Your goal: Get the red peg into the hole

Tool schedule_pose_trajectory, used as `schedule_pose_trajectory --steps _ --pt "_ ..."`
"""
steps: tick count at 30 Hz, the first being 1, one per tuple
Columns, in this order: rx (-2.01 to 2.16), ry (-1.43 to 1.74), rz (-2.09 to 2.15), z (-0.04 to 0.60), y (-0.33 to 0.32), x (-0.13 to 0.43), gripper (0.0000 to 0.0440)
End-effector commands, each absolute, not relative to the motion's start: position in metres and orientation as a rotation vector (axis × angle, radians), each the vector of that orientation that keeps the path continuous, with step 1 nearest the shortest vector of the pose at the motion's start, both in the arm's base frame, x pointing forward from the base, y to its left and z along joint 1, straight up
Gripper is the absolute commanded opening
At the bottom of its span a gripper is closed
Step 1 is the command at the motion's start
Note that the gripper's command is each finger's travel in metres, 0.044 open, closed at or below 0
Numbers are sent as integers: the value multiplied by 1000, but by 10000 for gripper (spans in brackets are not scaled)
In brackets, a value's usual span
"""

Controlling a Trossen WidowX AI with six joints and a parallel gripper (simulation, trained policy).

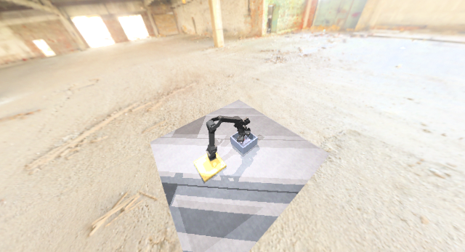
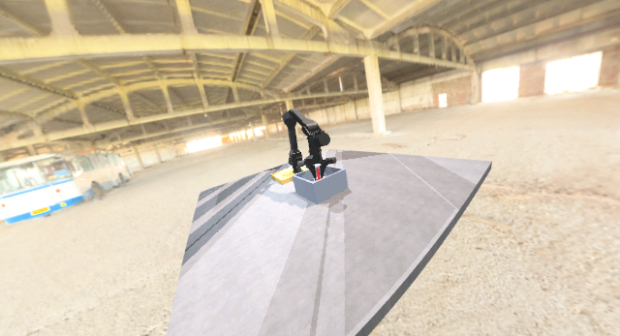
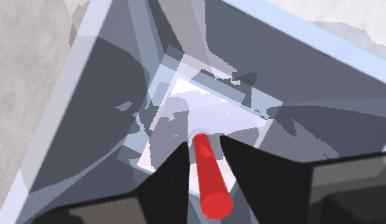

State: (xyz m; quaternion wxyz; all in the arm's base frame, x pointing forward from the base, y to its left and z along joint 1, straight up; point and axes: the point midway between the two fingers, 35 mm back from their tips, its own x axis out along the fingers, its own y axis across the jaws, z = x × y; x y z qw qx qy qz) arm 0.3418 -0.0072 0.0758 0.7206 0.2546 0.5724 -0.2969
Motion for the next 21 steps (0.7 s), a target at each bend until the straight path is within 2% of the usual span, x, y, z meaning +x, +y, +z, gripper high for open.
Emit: schedule_pose_trajectory --steps 1,8,17,21 --pt "544 1277 -651 76 -14 344 151" --pt "554 1279 -617 92 -15 363 223" --pt "598 1312 -575 106 -10 386 440" --pt "618 1321 -543 114 -5 397 440"
